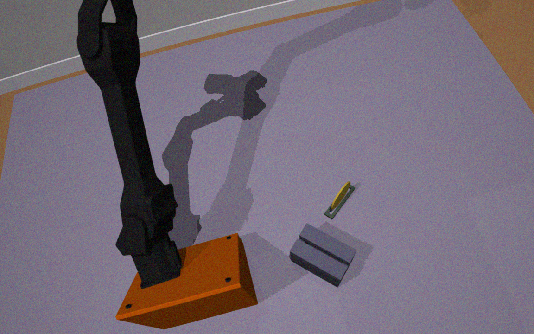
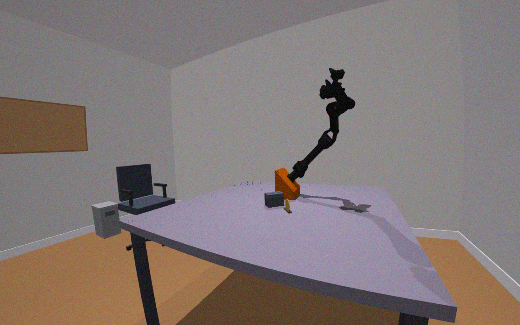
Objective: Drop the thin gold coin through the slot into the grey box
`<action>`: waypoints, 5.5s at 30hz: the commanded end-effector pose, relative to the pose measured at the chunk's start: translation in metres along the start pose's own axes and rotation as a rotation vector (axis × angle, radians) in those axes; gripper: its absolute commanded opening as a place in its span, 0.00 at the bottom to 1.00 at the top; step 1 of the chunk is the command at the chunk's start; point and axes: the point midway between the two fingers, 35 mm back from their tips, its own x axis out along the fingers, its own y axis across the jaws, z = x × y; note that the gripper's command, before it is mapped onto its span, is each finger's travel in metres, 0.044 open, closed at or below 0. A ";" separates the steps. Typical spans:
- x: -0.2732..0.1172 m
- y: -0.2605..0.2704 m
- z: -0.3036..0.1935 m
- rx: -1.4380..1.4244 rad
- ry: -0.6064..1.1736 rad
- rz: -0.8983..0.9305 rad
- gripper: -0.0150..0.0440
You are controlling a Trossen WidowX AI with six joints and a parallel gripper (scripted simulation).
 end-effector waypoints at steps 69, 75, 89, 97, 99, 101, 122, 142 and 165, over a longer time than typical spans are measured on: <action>-0.434 0.200 0.380 0.371 2.771 -2.267 0.53; -0.436 0.201 0.369 0.372 2.770 -2.268 0.53; -0.471 0.217 0.379 0.372 2.769 -2.266 0.53; -0.482 0.222 0.382 0.372 2.769 -2.266 0.53; -0.485 0.223 0.383 0.371 2.770 -2.266 0.53; -0.488 0.224 0.384 0.371 2.770 -2.266 0.53; -0.518 0.238 0.393 0.371 2.770 -2.265 0.53; -0.542 0.251 0.397 0.373 2.766 -2.264 0.44; -0.528 0.242 0.395 0.370 2.770 -2.265 0.25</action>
